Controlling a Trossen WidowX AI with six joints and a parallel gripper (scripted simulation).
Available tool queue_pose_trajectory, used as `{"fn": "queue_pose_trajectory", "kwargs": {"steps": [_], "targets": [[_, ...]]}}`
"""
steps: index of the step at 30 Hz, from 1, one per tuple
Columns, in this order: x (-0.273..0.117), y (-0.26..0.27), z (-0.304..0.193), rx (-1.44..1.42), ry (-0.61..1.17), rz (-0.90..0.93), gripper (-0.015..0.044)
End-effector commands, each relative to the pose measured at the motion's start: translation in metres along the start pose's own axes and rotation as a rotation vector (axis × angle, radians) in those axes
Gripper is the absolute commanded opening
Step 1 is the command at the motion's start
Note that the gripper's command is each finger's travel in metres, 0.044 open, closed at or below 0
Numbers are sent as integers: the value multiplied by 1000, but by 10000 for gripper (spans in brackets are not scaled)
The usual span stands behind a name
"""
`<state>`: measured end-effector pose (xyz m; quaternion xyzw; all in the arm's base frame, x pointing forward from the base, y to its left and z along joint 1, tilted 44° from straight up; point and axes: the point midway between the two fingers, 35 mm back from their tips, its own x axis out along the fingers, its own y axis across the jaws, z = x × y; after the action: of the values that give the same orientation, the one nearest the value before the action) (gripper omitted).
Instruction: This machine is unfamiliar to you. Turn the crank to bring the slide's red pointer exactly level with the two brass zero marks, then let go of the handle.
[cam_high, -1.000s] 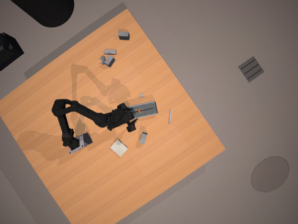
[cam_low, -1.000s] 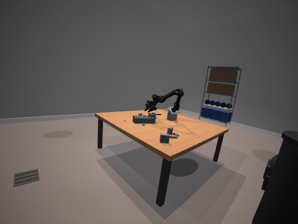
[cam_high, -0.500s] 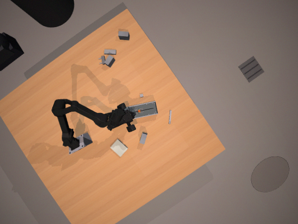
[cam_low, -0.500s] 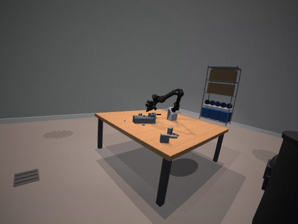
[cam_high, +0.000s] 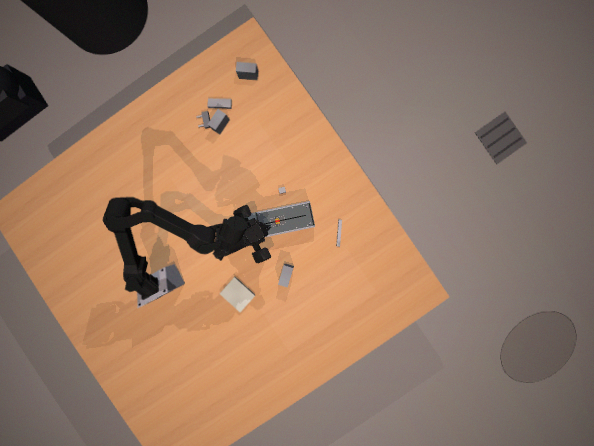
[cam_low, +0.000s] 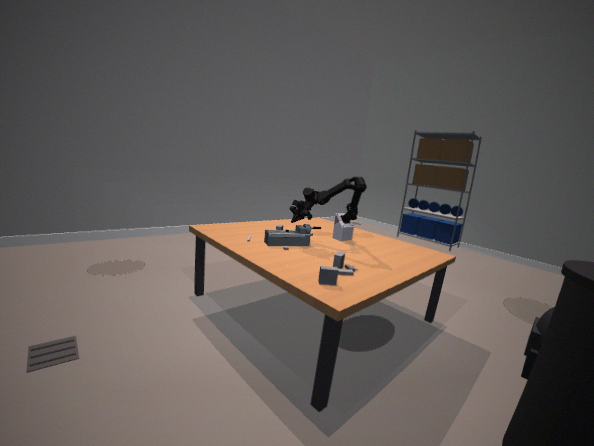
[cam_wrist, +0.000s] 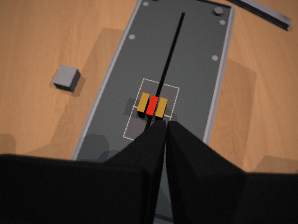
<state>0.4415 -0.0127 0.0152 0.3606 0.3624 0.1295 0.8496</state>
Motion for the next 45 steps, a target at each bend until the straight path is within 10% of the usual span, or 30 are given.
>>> {"fn": "queue_pose_trajectory", "kwargs": {"steps": [1, 16, 45], "targets": [[0, 0, 0, 0, 0, 0, 53], [-9, 0, 11, -1, 1, -2, 440], [-48, 1, 46, -2, 0, -2, 440]]}}
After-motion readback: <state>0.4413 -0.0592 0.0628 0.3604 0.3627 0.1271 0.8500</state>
